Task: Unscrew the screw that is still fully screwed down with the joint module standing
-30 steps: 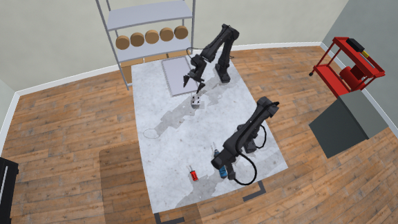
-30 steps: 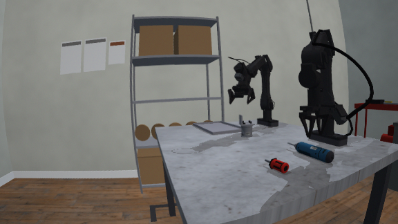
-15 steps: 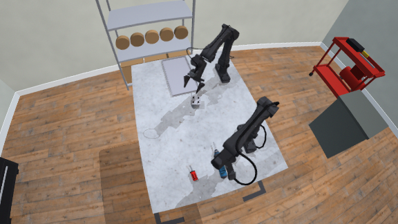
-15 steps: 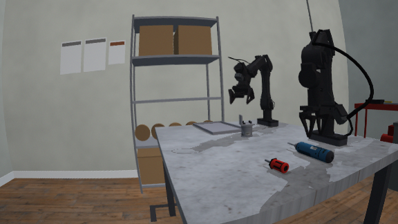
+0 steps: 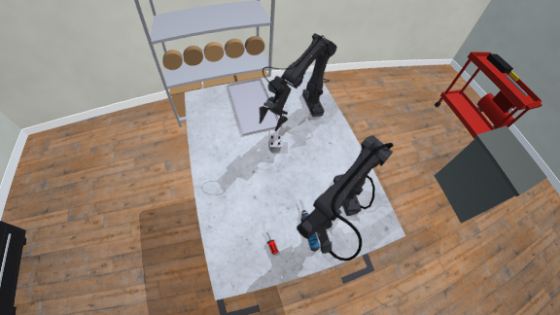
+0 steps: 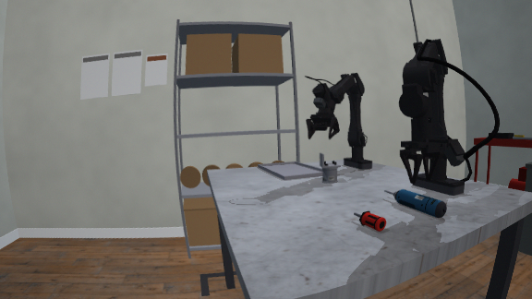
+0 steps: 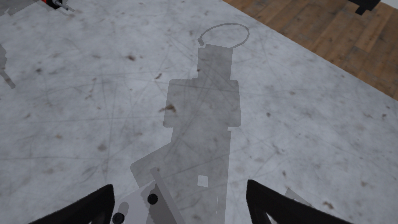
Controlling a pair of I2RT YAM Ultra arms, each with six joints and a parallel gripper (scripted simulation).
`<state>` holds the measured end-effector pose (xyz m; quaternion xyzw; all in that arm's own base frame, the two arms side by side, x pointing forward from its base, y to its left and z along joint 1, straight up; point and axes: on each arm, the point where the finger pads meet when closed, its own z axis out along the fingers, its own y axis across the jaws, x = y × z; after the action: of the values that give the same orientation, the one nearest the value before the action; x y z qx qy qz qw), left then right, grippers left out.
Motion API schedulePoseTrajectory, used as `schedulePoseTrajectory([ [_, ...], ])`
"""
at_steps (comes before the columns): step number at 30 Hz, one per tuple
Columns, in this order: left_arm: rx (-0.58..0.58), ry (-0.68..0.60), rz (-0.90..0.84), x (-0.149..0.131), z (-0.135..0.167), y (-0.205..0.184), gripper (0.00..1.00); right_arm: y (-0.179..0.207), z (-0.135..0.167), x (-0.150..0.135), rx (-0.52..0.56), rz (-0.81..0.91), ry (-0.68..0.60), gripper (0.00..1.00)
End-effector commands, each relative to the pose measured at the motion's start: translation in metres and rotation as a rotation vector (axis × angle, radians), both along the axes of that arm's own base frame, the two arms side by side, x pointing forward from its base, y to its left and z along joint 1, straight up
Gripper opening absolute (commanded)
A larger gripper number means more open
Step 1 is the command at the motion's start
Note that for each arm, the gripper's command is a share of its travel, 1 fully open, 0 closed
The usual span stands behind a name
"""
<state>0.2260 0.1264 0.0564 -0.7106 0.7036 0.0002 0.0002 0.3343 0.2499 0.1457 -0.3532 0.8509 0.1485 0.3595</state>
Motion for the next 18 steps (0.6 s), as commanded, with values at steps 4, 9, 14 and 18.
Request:
schedulePoseTrajectory([
  [4,0.038,-0.039,-0.006,0.0106,0.0114,0.0053,0.65,0.0010,0.0047,0.0014,0.008,0.000,-0.011,0.86],
  [9,0.038,-0.039,-0.006,0.0106,0.0114,0.0053,0.65,0.0010,0.0047,0.0014,0.008,0.000,-0.011,0.86],
  [14,0.038,-0.039,-0.006,0.0106,0.0114,0.0053,0.65,0.0032,0.0029,-0.0049,0.002,-0.035,-0.028,0.86],
  [18,0.038,-0.039,-0.006,0.0106,0.0114,0.0053,0.65,0.0057,0.0000,-0.0077,-0.010,-0.079,-0.039,0.86],
])
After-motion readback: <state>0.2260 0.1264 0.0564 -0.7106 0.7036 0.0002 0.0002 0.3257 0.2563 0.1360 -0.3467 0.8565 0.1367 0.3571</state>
